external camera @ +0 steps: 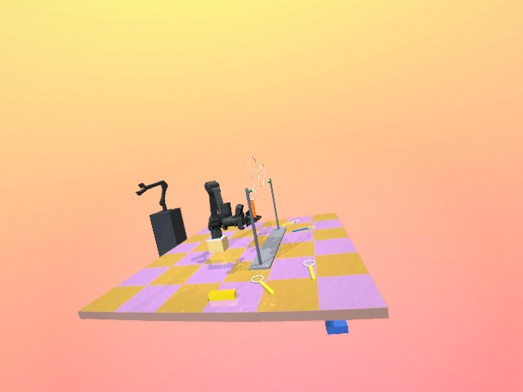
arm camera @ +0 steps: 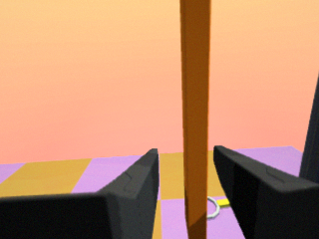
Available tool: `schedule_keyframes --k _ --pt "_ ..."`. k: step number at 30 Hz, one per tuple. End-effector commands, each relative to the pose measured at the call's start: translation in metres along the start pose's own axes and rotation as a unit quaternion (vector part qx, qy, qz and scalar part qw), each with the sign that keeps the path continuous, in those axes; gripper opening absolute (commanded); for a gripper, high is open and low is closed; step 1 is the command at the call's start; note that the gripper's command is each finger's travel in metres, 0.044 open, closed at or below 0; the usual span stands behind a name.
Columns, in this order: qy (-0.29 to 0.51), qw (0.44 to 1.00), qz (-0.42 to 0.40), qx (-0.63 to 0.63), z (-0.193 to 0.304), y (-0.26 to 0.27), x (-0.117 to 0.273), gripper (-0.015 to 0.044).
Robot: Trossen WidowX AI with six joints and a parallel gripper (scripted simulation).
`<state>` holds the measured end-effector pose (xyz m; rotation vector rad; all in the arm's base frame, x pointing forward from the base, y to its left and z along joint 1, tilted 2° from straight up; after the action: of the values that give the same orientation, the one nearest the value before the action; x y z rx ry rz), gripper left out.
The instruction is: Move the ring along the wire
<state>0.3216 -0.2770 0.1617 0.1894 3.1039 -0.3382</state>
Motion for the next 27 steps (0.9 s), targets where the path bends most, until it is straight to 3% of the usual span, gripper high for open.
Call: schedule_keyframes --k 1,16,27 --pt "0.0 1.0 0.002 0.0 -0.0003 -0.0012 -0.0005 0.016" --pt "0.0 1.0 0.002 0.0 -0.0003 -0.0012 -0.0005 0.016" --pt "-0.001 1.0 0.0 0.0 -0.0004 -0.0003 -0.0003 -0.0129"
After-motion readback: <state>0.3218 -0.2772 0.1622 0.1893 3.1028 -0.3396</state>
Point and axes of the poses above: the point midway between the two fingers, 35 mm back from their tips, its own x axis back along the fingers, its own y axis across the jaws, z = x × y, the point moved 1 cm from there along x, back along the fingers, and after that the axes turned 13 degrees about x, right-handed, at the moved point
